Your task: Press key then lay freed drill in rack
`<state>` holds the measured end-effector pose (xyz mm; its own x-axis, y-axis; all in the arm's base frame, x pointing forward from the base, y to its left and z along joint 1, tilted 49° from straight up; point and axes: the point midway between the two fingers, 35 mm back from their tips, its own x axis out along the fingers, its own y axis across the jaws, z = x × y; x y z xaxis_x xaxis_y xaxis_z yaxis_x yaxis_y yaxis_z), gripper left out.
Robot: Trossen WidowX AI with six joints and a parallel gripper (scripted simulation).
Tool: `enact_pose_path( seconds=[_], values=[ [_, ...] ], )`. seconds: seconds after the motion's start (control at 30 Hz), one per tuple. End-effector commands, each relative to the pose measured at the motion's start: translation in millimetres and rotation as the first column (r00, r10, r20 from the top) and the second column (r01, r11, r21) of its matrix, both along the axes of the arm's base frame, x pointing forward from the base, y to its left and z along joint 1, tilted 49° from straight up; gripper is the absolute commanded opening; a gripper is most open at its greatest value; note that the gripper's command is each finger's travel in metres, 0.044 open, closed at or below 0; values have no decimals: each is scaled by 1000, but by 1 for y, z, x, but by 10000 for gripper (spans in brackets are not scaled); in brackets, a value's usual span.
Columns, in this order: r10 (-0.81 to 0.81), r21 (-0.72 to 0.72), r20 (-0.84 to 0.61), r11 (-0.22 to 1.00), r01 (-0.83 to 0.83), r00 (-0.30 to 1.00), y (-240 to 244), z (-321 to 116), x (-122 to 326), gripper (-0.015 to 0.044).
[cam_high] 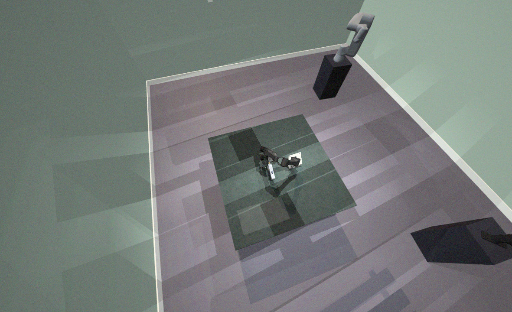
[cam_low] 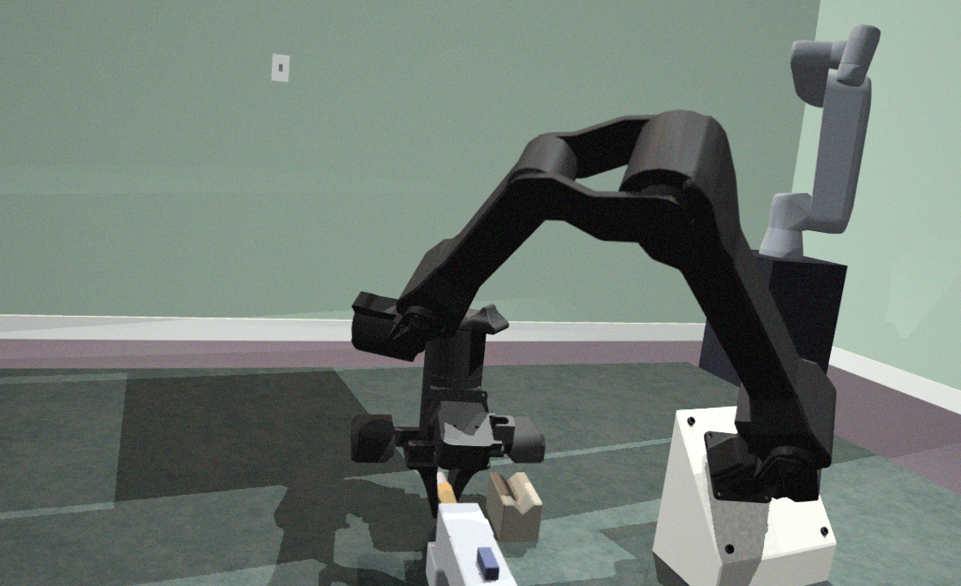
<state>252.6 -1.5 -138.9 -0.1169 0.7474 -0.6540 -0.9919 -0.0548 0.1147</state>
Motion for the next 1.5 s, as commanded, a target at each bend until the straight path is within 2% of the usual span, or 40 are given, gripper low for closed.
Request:
enact_pose_path(
  seconds=[0.0,0.77,1.47],
  values=[
    [1,-5,5,1000,-1,1000,-7,-6,1,0],
    [1,-7,6,1000,-1,1000,-27,-31,-1,0],
    [1,-7,6,1000,-1,1000,-31,-20,-1,0]
  ],
)
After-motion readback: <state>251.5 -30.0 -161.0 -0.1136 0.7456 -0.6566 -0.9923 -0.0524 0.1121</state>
